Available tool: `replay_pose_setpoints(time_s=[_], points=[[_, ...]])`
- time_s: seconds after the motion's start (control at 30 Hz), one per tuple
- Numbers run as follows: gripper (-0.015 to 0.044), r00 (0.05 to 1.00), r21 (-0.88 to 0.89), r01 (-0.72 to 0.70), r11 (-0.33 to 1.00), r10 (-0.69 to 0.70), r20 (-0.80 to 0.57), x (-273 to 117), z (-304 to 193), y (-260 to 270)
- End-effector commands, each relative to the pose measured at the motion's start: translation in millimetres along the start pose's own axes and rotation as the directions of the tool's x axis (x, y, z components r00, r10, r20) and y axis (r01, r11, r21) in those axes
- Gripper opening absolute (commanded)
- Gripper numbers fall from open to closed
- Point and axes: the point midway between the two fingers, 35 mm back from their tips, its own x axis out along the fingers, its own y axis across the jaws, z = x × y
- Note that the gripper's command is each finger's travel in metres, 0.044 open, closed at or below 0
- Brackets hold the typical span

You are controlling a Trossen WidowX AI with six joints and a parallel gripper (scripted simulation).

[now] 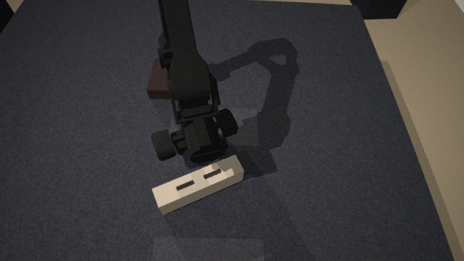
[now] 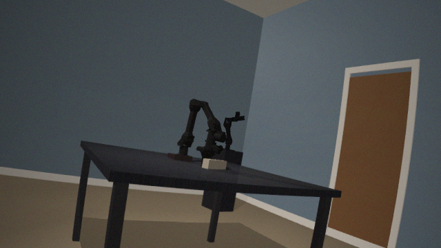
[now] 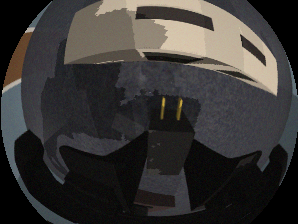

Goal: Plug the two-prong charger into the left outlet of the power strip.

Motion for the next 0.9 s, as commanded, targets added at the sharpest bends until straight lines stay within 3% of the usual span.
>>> replay_pose_setpoints(time_s=[0.0, 0.87], points=[[0.0000, 1.000, -0.007, -0.005, 1.000, 0.005, 0.006, -0.6, 9.9, 1.8], [0.0000, 1.000, -0.017, -0.004, 1.000, 0.004, 0.007, -0.7, 18.7, 3.2]])
